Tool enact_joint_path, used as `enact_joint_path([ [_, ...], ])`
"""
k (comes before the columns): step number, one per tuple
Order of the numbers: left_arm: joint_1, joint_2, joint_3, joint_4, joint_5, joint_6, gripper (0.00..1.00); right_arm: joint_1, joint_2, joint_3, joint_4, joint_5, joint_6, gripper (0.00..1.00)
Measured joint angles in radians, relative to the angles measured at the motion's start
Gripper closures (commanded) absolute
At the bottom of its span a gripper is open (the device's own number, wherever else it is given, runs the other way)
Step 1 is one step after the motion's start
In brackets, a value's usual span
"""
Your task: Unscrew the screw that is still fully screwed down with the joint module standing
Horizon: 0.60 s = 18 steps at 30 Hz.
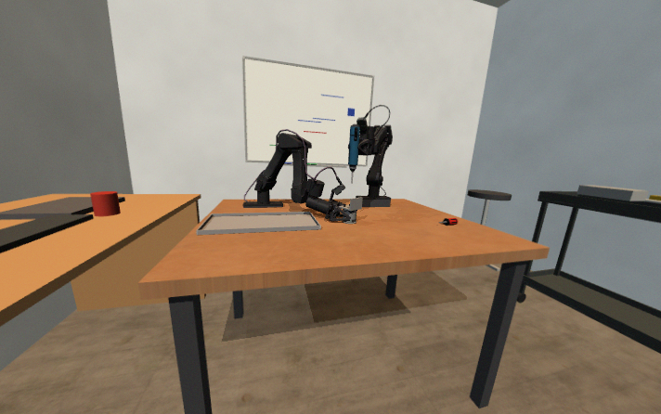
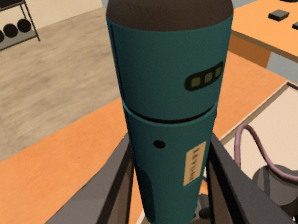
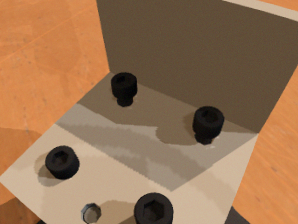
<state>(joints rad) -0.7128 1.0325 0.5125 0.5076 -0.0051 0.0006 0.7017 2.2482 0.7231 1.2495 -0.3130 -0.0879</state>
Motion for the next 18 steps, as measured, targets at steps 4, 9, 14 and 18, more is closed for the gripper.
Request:
enact_joint_path([
  [4, 0.0, 0.0, 0.0, 0.001, 0.0, 0.0, 0.58, 0.0, 0.0, 0.0, 0.0, 0.0, 0.0, 0.41],
  [9, 0.0, 0.0, 0.0, 0.006, 0.0, 0.0, 0.58, 0.0, 0.0, 0.0, 0.0, 0.0, 0.0, 0.41],
  [14, 0.0, 0.005, 0.0, 0.012, 0.0, 0.0, 0.58, 0.0, 0.0, 0.0, 0.0, 0.0, 0.0, 0.41],
  [18, 0.0, 0.005, 0.0, 0.016, 0.0, 0.0, 0.58, 0.0, 0.0, 0.0, 0.0, 0.0, 0.0, 0.41],
])
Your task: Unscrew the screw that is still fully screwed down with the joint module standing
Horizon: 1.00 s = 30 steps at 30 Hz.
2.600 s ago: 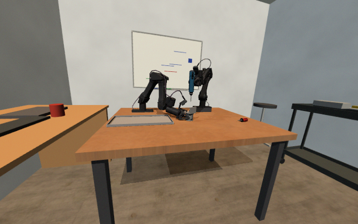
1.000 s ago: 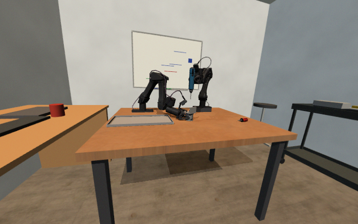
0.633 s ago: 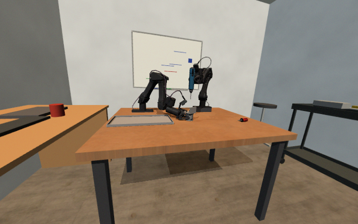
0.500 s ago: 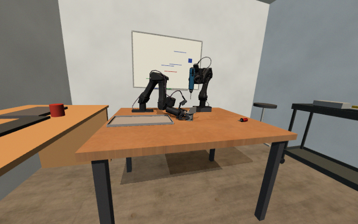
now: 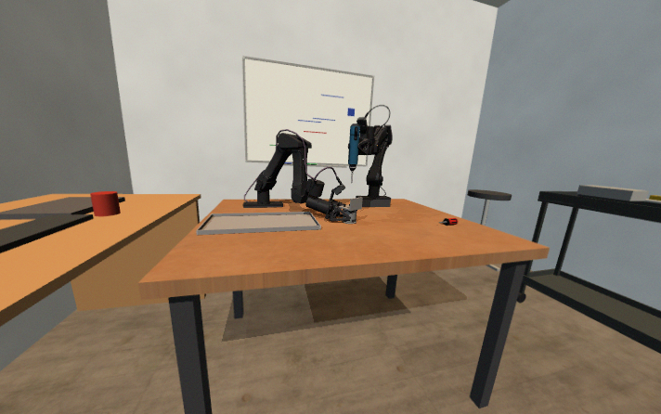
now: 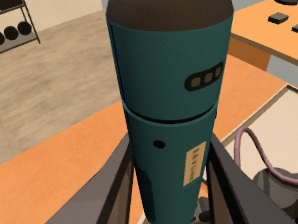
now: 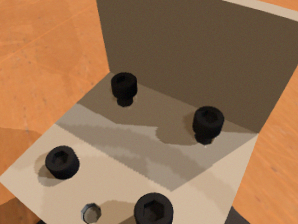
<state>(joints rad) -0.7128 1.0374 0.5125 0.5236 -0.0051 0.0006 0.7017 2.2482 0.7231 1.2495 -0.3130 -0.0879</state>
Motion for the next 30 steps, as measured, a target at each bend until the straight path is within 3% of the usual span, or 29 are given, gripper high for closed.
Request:
enact_joint_path([
  [30, 0.0, 0.0, -0.01, 0.024, 0.0, 0.0, 0.58, 0.0, 0.0, 0.0, 0.0, 0.0, 0.0, 0.41],
])
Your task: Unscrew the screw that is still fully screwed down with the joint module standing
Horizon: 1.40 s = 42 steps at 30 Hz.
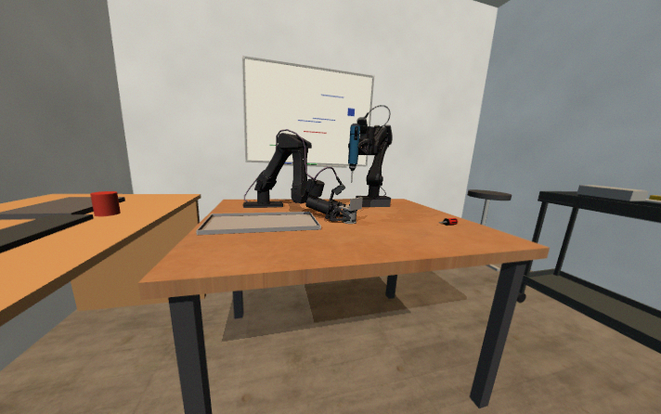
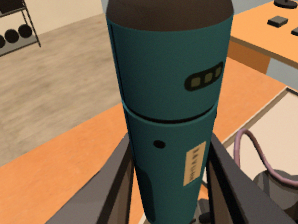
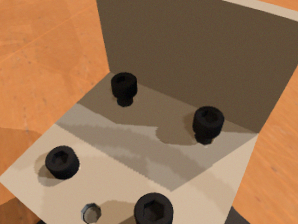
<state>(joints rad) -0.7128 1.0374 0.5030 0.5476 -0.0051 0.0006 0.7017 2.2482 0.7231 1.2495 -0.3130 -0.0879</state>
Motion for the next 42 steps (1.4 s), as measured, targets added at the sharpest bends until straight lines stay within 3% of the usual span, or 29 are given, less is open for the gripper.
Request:
enact_joint_path([
  [42, 0.0, 0.0, -0.017, 0.006, 0.0, 0.0, 0.58, 0.0, 0.0, 0.0, 0.0, 0.0, 0.0, 0.41],
])
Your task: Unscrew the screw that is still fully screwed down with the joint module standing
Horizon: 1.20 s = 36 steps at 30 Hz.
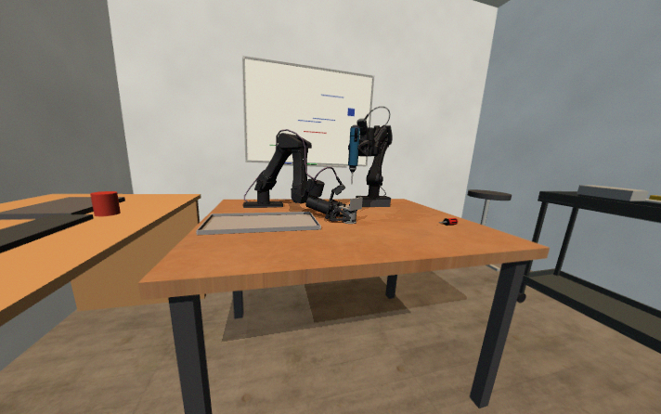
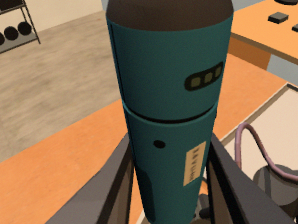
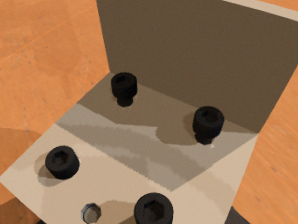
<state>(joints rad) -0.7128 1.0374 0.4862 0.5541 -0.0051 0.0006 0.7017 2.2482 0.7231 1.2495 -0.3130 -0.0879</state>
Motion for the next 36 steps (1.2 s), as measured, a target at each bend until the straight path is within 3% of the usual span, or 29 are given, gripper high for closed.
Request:
enact_joint_path([
  [36, 0.0, 0.007, -0.042, 0.015, 0.0, -0.002, 0.58, 0.0, 0.0, 0.0, 0.0, 0.0, 0.0, 0.41],
])
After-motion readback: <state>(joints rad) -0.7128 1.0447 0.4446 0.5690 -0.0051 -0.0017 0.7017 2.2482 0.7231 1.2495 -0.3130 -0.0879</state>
